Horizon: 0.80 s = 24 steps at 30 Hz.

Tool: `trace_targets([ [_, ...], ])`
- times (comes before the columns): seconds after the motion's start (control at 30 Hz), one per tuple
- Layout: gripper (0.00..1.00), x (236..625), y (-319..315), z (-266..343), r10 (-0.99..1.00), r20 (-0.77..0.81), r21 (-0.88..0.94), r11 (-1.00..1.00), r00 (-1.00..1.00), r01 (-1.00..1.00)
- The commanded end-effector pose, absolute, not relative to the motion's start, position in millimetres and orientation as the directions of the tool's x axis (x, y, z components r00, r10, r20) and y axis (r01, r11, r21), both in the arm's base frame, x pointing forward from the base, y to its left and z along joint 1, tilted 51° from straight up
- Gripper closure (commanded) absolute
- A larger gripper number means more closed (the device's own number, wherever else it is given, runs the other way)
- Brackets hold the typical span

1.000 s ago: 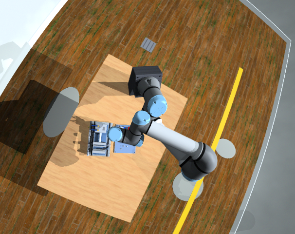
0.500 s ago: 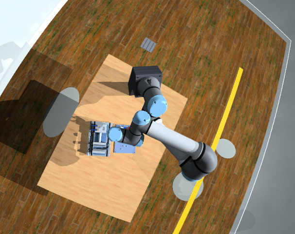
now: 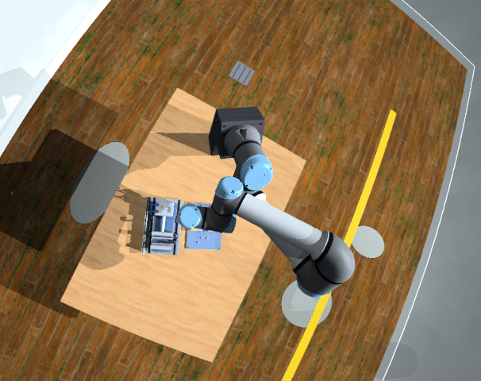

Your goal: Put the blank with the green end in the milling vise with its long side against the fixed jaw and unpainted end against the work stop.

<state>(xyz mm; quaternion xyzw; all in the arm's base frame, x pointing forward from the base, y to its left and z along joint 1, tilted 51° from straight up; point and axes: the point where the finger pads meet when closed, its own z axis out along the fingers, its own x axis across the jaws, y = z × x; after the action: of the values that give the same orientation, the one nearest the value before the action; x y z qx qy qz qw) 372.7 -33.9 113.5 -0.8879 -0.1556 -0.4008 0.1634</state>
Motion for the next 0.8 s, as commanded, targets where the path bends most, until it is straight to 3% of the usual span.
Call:
trace_targets([
  [0.0,0.00,397.9,-24.3,91.4,0.149,0.755,-0.161,-0.902,0.639,0.401],
  [0.77,0.00,394.1,-29.1,96.3,0.149,0.755,-0.161,-0.902,0.639,0.401],
])
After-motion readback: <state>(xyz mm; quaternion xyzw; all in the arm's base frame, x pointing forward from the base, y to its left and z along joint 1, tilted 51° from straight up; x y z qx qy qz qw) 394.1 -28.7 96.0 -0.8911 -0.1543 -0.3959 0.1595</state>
